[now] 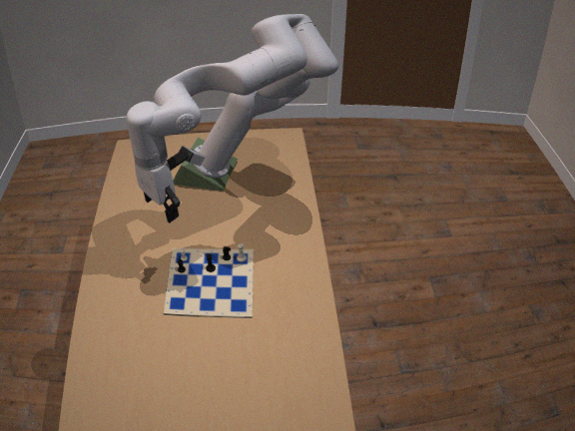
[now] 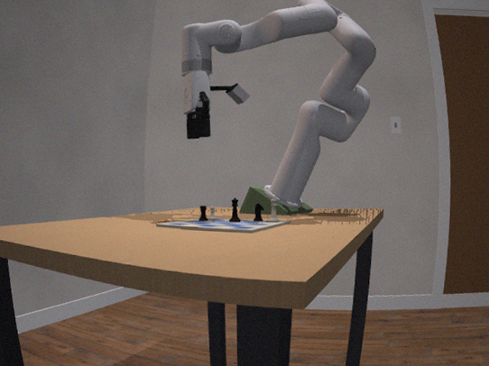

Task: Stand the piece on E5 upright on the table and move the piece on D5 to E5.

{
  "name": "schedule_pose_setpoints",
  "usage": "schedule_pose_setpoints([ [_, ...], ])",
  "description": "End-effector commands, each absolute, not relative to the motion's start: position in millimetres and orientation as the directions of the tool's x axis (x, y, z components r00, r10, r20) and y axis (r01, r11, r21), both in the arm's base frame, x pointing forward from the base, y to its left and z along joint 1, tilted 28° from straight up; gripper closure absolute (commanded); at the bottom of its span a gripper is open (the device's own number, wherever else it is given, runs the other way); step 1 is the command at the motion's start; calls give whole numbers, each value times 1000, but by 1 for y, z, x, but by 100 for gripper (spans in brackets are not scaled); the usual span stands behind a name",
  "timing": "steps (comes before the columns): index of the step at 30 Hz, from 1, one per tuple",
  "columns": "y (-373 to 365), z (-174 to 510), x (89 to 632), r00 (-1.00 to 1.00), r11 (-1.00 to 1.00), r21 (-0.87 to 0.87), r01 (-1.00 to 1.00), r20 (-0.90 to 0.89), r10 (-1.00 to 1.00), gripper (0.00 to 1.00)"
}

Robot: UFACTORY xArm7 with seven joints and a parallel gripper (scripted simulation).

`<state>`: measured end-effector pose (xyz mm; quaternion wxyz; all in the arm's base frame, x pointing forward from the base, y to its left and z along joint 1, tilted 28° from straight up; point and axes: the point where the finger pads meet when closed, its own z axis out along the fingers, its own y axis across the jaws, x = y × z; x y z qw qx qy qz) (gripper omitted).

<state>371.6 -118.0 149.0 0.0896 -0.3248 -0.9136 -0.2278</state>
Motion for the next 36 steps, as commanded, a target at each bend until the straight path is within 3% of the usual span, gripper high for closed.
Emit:
schedule_pose_setpoints([
  [1,-116,148,370,-797,706,372,603,267,541,0],
  [36,-90,130,359,-882,773,428,468,174,438,0],
])
